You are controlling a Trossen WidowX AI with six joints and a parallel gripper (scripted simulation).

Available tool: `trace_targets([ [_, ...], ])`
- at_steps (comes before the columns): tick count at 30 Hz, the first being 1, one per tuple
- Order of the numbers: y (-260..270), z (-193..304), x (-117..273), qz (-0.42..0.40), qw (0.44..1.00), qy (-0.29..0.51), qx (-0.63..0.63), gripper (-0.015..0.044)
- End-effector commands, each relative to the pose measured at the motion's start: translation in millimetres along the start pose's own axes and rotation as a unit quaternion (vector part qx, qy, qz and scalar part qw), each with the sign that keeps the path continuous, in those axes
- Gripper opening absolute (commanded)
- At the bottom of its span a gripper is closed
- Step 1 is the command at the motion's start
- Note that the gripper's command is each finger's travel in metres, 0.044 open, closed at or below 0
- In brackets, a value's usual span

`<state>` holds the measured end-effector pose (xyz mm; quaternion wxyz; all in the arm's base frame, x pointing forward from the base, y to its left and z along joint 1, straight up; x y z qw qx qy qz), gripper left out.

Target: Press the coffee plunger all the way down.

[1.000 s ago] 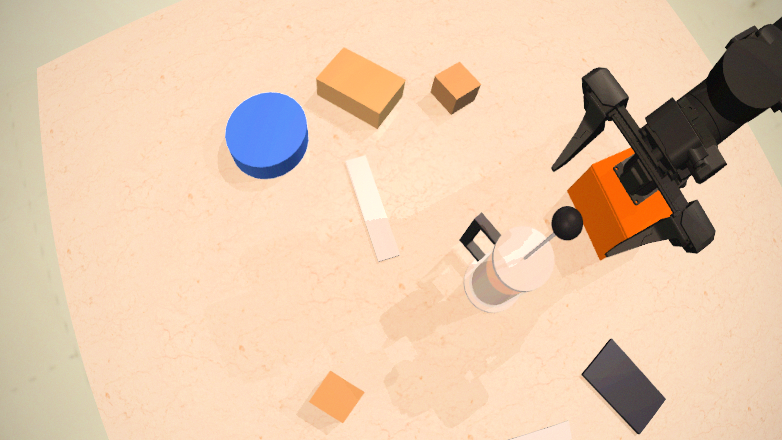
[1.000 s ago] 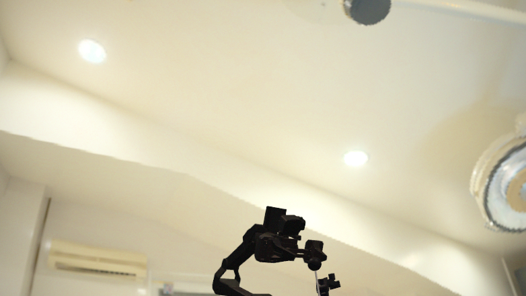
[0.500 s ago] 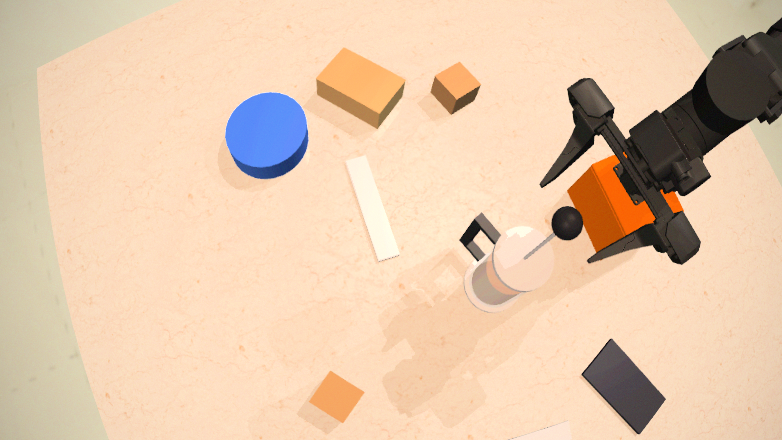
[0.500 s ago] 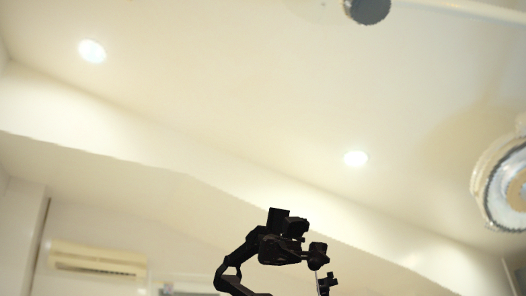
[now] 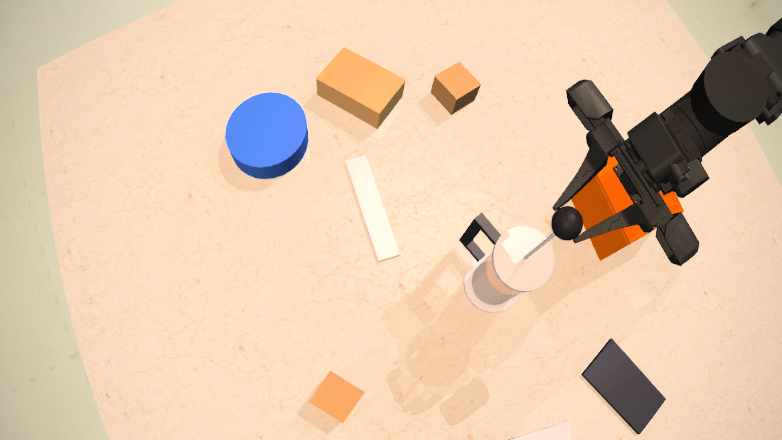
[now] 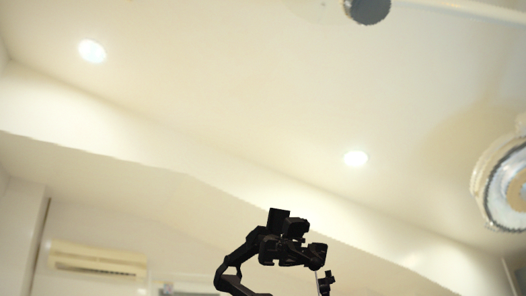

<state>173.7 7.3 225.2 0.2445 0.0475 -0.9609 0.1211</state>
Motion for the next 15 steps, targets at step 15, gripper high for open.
trace_targets([
  [15,4,15,-11,-0.001,1.0,0.003,0.003,0.0128],
])
Point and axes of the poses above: the point midway between the two fingers, 35 mm back from their tips, its own x axis back along the fingers, its own y axis across the jaws, z = x × y, the point moved 5 cm from there along x, back along the fingers, and after that the axes turned 14 degrees about x, right-handed, at the moved point
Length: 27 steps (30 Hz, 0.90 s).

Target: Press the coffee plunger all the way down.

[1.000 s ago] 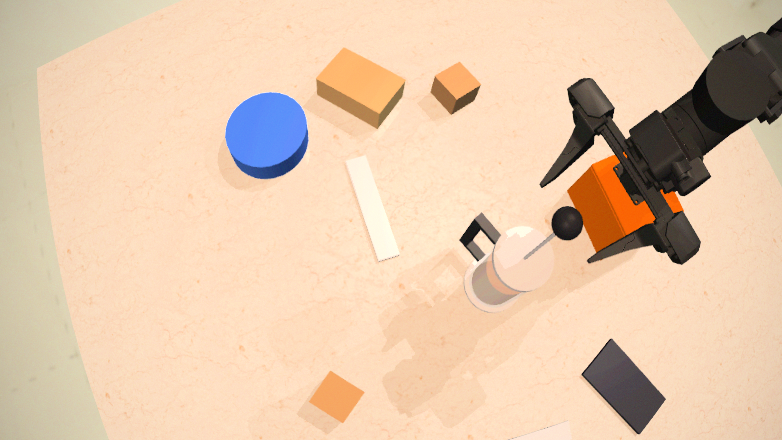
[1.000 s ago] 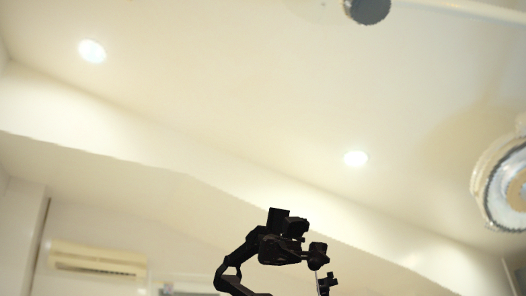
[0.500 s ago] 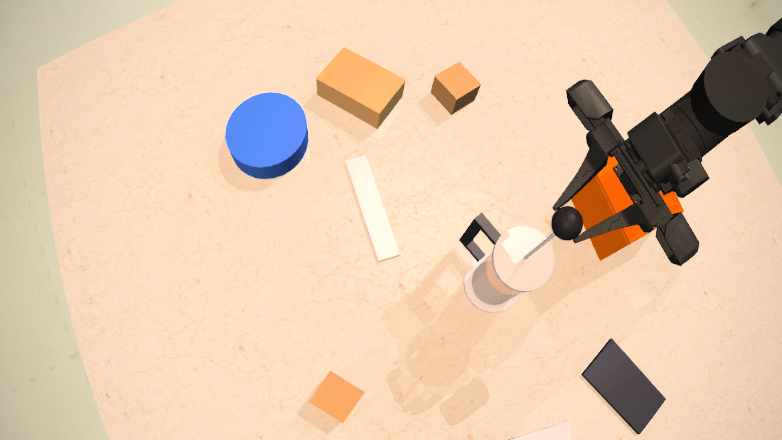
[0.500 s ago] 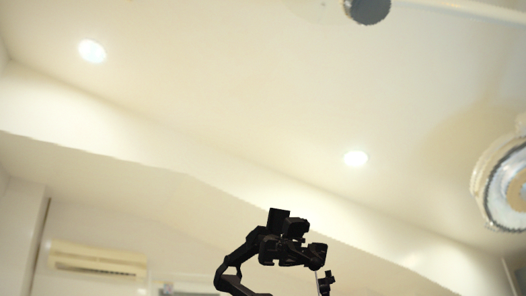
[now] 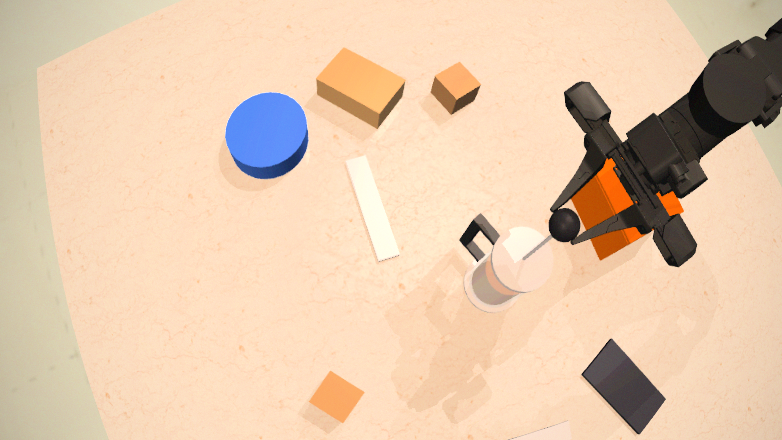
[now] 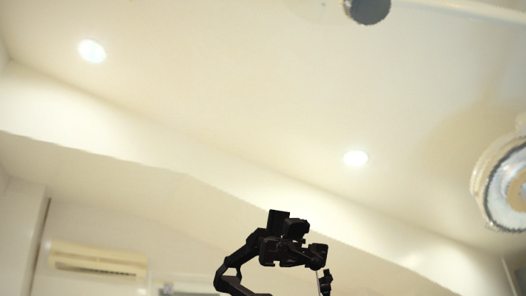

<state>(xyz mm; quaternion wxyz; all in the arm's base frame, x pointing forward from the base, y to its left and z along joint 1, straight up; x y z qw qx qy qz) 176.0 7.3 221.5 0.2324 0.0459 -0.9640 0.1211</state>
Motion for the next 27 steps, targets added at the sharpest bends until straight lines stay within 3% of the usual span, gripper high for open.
trace_targets([
  [1,4,14,-8,-0.004,1.0,0.015,0.003,0.0128],
  [27,12,48,-33,-0.004,1.0,0.015,0.003,0.0128],
])
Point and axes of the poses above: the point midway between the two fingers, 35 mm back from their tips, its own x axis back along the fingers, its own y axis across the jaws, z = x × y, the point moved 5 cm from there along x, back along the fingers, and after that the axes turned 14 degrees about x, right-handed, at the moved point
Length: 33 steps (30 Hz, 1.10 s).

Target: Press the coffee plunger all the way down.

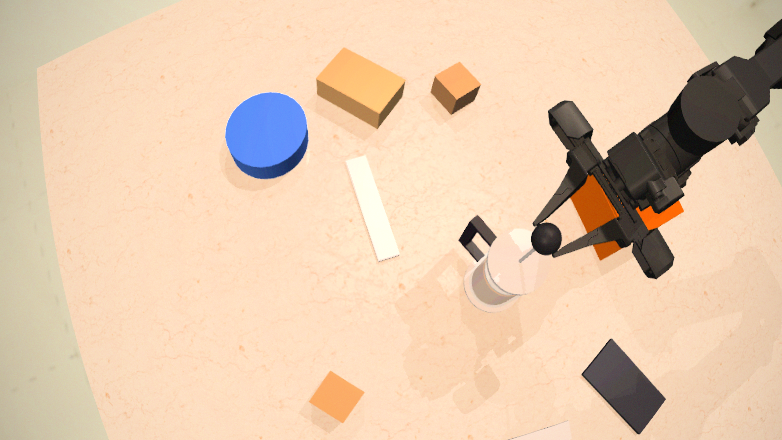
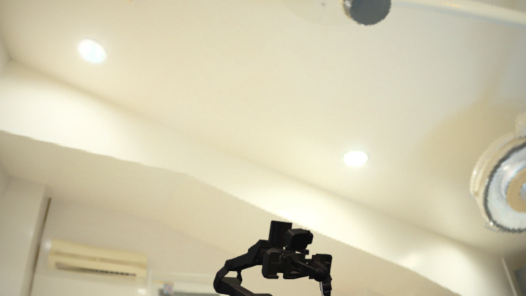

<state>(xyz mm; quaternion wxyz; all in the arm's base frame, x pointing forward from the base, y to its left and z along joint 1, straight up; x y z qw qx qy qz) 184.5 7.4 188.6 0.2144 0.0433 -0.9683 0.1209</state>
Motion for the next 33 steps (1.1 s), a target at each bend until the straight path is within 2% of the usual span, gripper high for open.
trace_targets([
  [1,6,25,-10,-0.009,0.999,0.033,0.004,0.0128],
  [33,13,56,-45,-0.009,0.999,0.032,0.004,0.0128],
])
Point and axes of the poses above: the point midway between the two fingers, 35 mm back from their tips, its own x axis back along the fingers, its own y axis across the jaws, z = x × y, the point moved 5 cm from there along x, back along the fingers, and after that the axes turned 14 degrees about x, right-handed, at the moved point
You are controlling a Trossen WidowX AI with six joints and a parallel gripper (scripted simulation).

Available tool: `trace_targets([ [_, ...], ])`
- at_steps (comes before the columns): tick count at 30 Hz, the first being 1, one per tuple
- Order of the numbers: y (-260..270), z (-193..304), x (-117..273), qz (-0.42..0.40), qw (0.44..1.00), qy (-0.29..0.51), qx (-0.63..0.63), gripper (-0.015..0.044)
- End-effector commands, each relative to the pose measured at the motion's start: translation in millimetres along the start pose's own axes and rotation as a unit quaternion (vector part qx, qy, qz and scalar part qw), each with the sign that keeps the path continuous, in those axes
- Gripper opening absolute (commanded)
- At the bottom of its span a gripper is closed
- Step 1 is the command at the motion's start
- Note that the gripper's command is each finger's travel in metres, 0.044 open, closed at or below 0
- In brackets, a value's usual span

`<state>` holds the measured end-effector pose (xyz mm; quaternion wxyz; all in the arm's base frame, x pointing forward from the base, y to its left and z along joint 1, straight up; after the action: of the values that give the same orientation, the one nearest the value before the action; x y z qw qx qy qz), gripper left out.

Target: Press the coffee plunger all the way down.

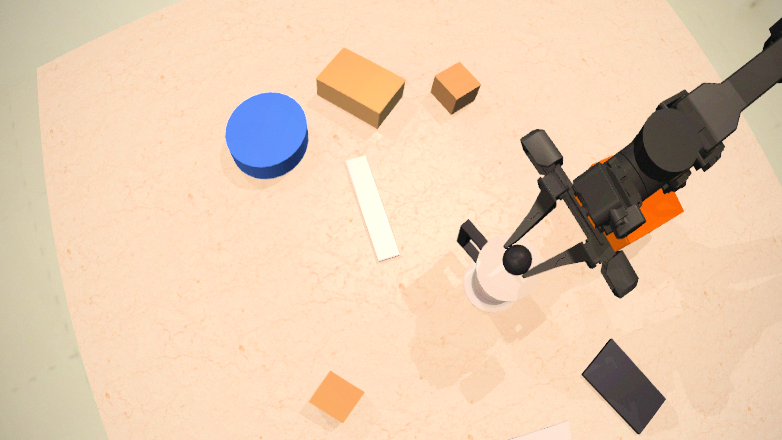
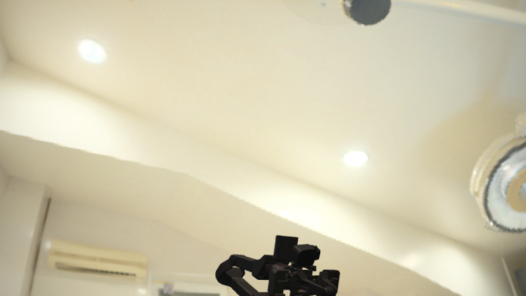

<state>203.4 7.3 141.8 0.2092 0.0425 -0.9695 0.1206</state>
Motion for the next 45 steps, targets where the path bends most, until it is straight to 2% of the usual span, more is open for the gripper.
trace_targets([
  [1,5,22,-8,-0.01,0.999,0.037,0.004,0.0128],
  [45,1,5,-25,-0.006,1.0,0.024,0.0,0.0128],
])
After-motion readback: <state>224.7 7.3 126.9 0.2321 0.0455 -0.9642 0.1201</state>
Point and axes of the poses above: the point midway between the two fingers, 35 mm back from their tips, its own x axis back along the fingers, its own y axis across the jaws, z = x × y, the point moved 5 cm from there along x, back along the fingers, and after that the axes turned 14 degrees about x, right-handed, at the moved point
